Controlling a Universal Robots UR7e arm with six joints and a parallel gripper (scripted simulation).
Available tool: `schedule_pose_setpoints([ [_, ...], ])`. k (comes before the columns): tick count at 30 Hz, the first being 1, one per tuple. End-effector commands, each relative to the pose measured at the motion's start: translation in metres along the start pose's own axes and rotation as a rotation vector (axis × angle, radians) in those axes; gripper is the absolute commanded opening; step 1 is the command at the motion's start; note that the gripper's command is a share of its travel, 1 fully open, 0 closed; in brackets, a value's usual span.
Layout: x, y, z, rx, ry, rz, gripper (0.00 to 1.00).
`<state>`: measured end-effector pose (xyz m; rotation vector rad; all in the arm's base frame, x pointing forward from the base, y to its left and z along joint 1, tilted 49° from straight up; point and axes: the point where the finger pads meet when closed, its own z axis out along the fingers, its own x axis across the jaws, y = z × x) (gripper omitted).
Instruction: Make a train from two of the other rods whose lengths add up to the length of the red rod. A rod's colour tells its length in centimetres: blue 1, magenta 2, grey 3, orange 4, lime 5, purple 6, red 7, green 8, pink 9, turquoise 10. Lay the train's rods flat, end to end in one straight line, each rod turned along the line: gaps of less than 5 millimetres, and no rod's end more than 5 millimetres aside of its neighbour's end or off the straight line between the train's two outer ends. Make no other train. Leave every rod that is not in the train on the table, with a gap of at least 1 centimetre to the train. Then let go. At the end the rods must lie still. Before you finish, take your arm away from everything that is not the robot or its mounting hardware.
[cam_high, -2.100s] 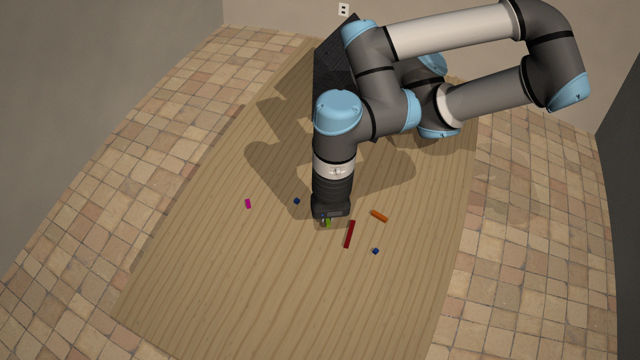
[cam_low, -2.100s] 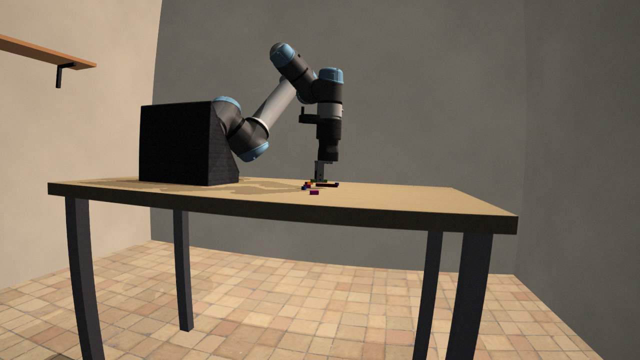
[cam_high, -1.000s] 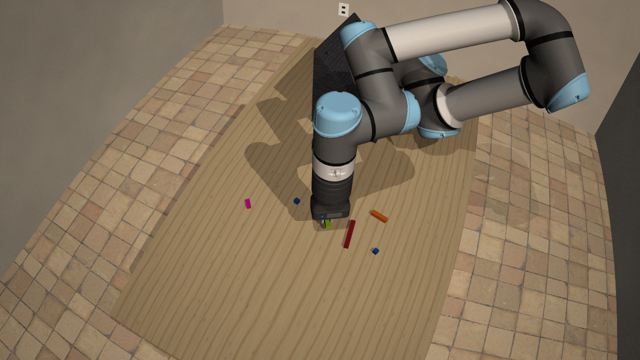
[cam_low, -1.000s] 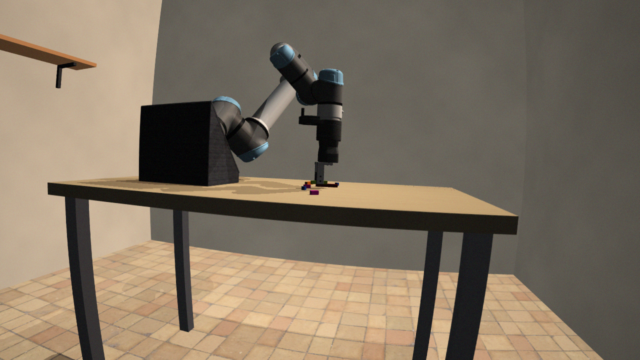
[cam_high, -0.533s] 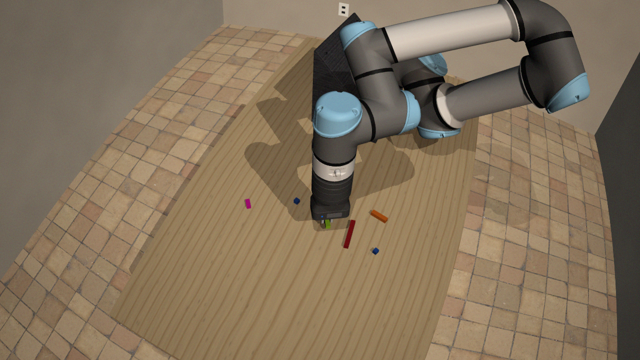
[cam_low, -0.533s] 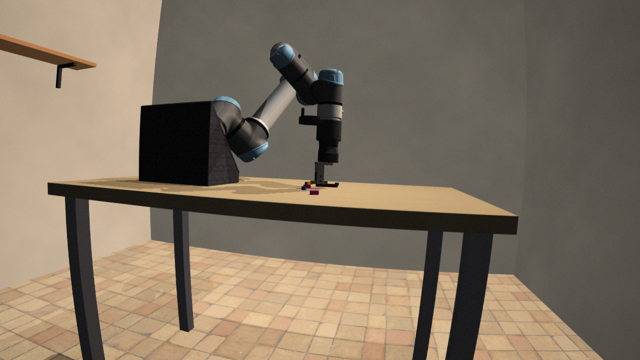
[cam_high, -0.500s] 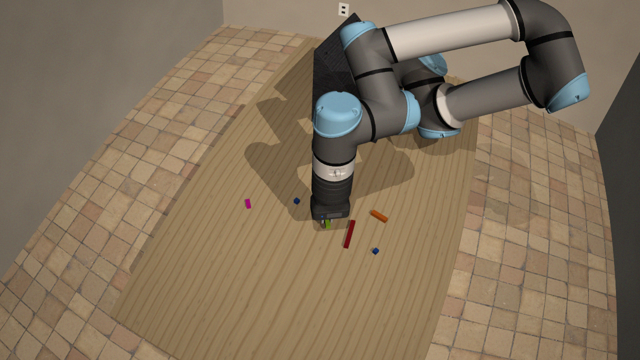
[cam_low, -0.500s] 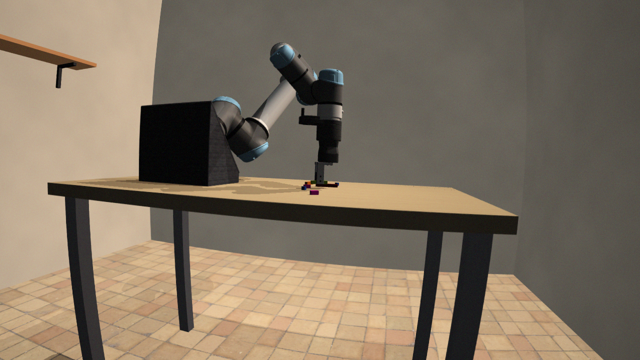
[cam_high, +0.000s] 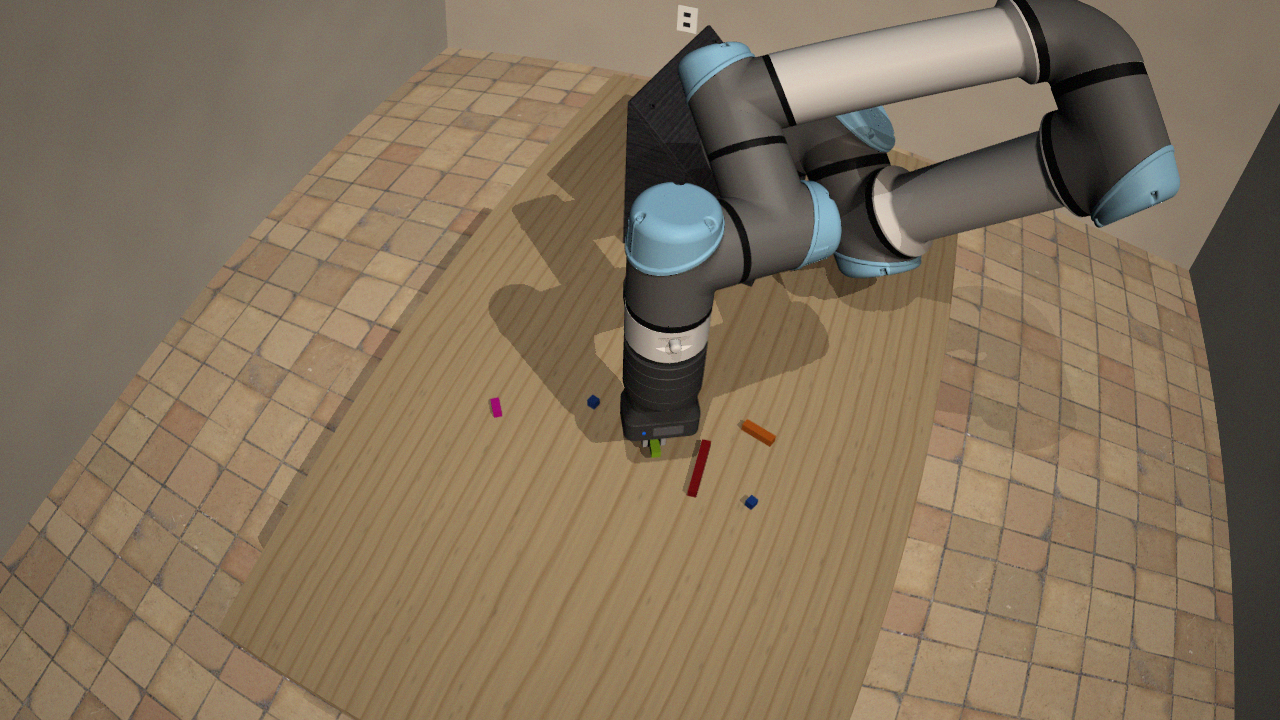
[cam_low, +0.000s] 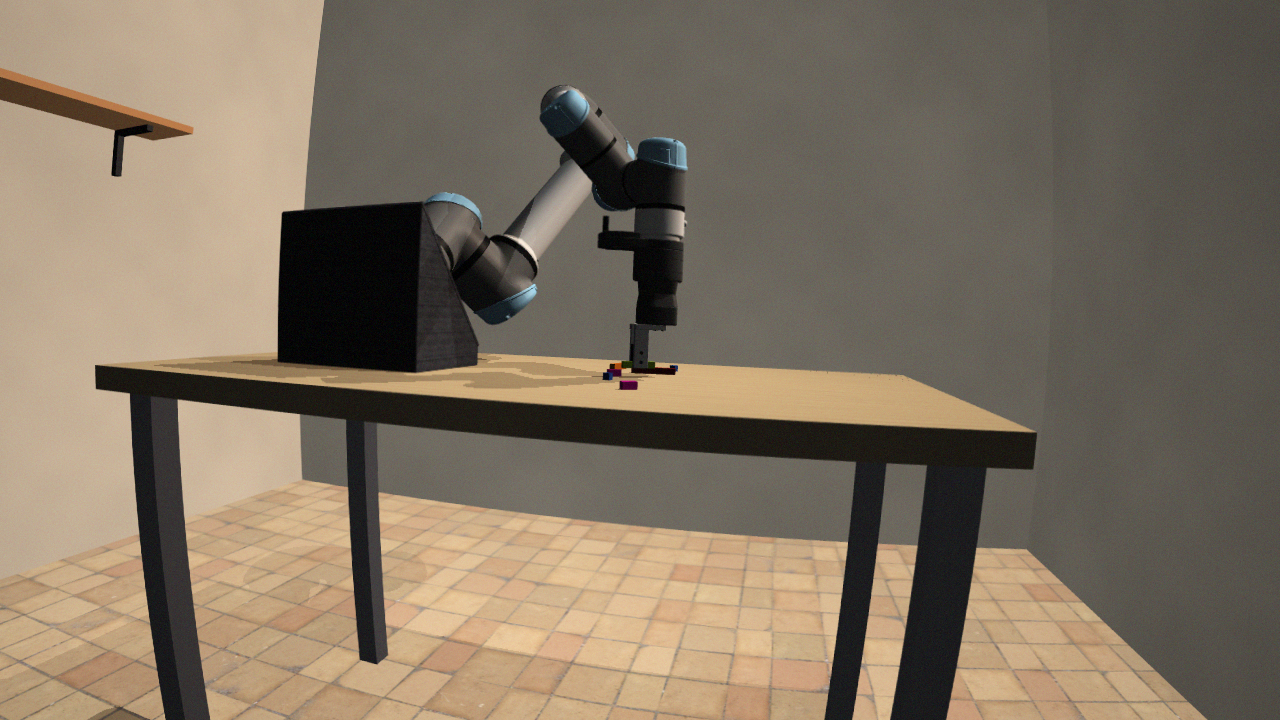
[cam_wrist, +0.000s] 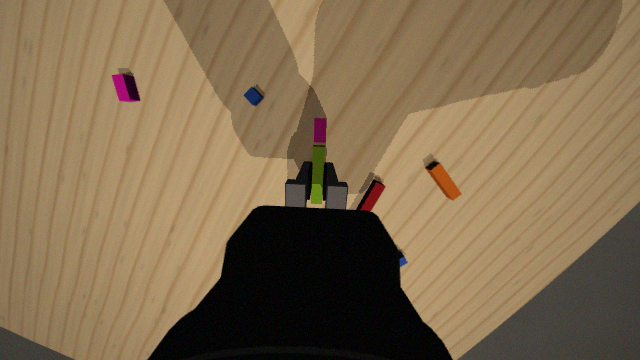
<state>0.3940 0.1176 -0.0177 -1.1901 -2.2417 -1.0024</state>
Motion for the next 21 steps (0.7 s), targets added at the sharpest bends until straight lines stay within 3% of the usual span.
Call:
schedule_pose_setpoints([
  [1, -0.0003, 0.0002, -0.0004, -0.001, -0.001, 0.0, 0.24],
  [21, -0.0003, 0.0002, 0.0014, -0.001, -0.001, 0.0, 0.24],
])
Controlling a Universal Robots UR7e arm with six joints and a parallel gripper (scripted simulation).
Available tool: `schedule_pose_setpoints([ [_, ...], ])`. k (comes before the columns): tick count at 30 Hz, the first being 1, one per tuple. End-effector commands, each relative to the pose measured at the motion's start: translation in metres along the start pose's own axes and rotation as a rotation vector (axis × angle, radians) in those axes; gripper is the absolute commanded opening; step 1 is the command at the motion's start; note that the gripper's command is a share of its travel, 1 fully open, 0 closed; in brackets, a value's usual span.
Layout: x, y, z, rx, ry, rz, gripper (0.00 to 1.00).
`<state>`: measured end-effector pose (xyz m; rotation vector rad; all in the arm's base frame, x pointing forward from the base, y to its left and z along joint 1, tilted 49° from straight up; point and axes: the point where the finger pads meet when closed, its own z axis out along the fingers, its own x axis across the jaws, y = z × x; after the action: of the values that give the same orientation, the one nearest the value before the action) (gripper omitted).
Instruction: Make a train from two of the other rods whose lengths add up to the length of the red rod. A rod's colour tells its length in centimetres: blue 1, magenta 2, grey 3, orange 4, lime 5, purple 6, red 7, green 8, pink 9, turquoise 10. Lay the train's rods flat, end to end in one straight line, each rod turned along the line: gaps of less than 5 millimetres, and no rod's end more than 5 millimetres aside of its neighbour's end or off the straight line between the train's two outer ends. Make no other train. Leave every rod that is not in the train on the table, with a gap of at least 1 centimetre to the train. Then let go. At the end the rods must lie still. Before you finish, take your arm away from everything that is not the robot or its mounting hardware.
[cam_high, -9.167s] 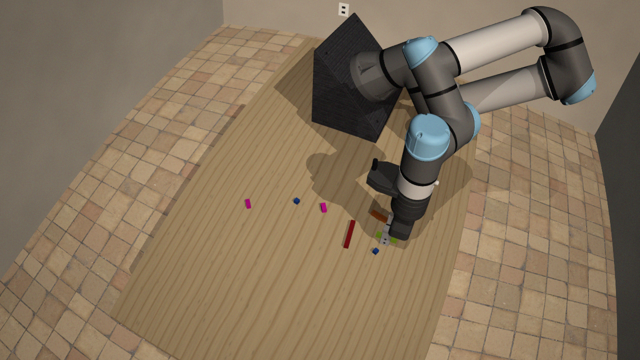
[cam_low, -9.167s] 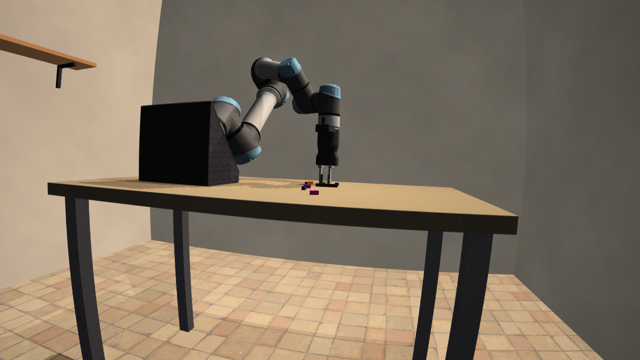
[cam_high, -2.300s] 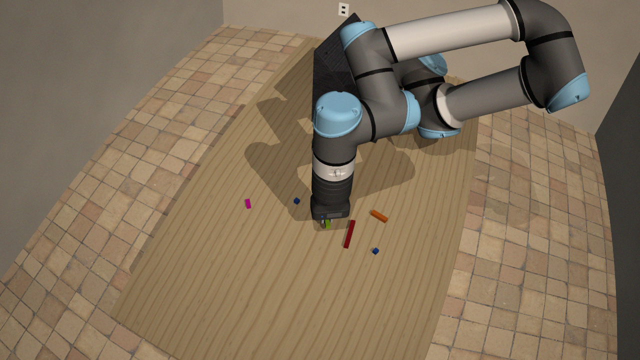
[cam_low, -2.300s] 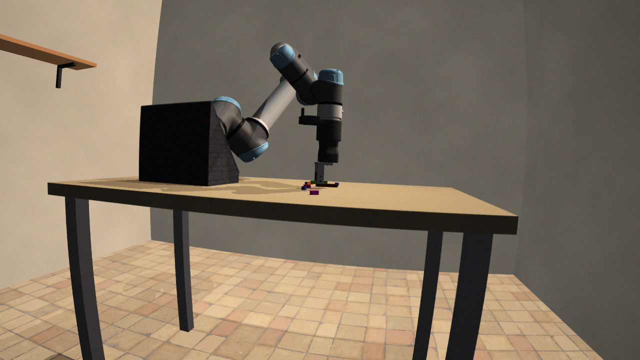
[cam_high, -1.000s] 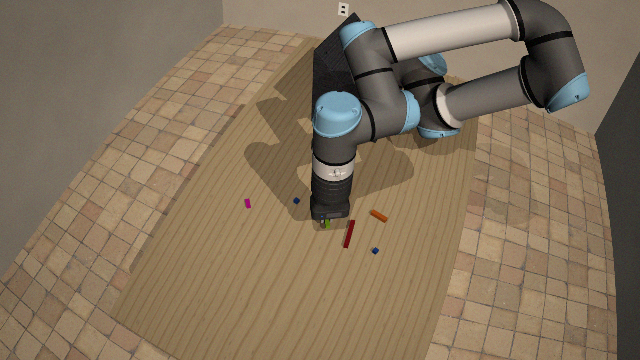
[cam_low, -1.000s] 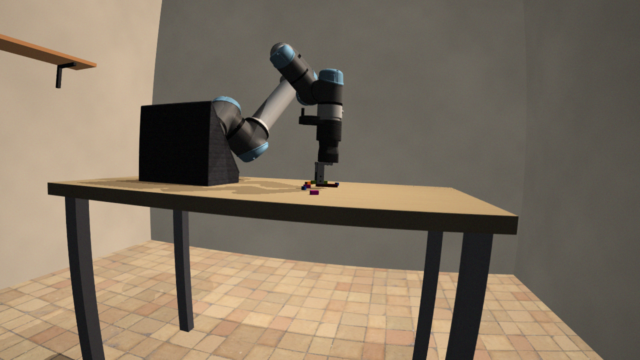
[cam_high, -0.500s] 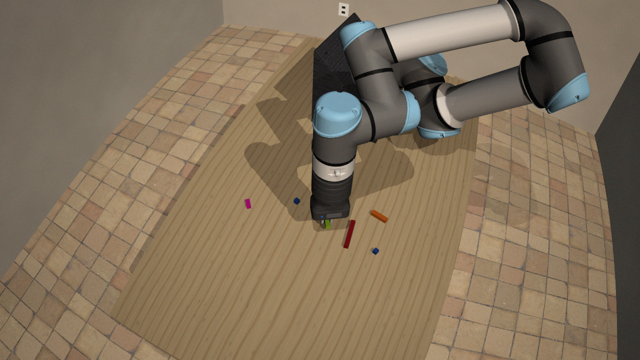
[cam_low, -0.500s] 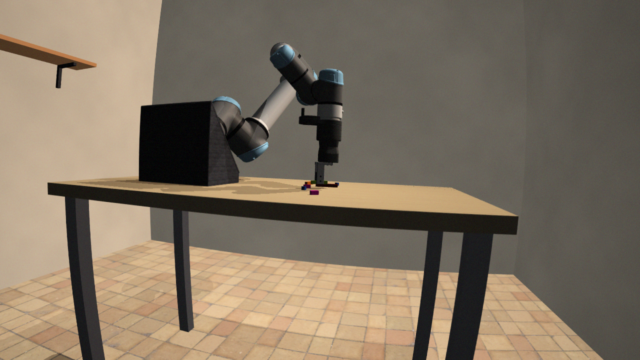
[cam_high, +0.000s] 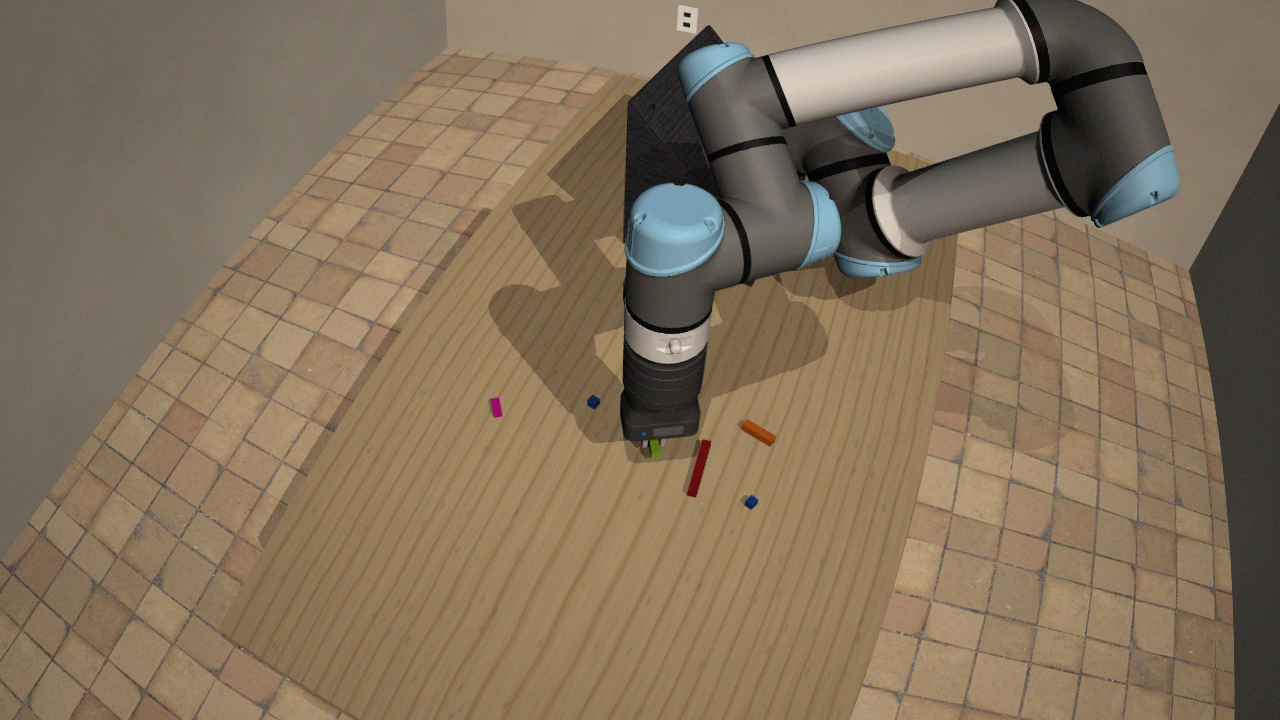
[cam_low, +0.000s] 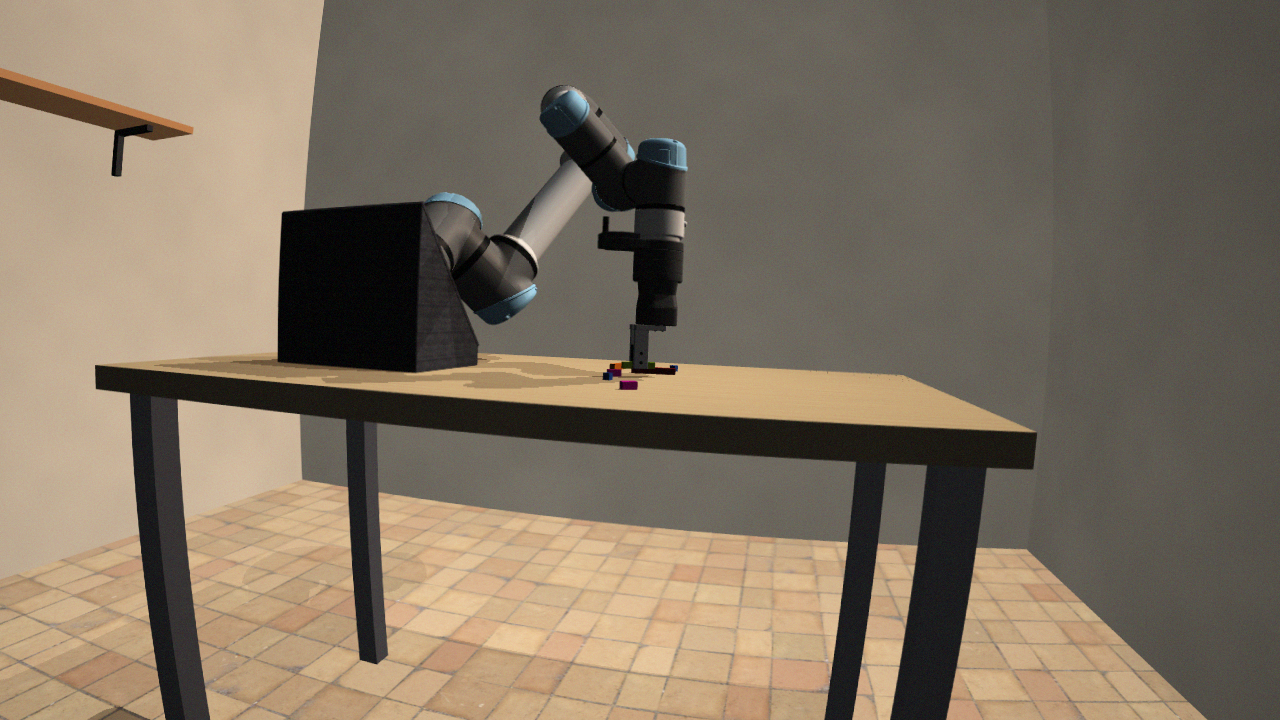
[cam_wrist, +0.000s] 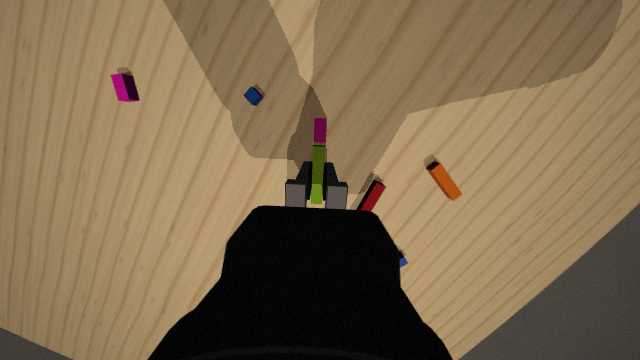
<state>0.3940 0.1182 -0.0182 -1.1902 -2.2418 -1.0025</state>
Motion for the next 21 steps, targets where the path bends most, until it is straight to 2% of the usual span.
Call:
schedule_pose_setpoints([
  [1, -0.0003, 0.0002, 0.0014, -0.001, -0.001, 0.0, 0.24],
  [21, -0.0003, 0.0002, 0.0108, -0.001, -0.001, 0.0, 0.24],
])
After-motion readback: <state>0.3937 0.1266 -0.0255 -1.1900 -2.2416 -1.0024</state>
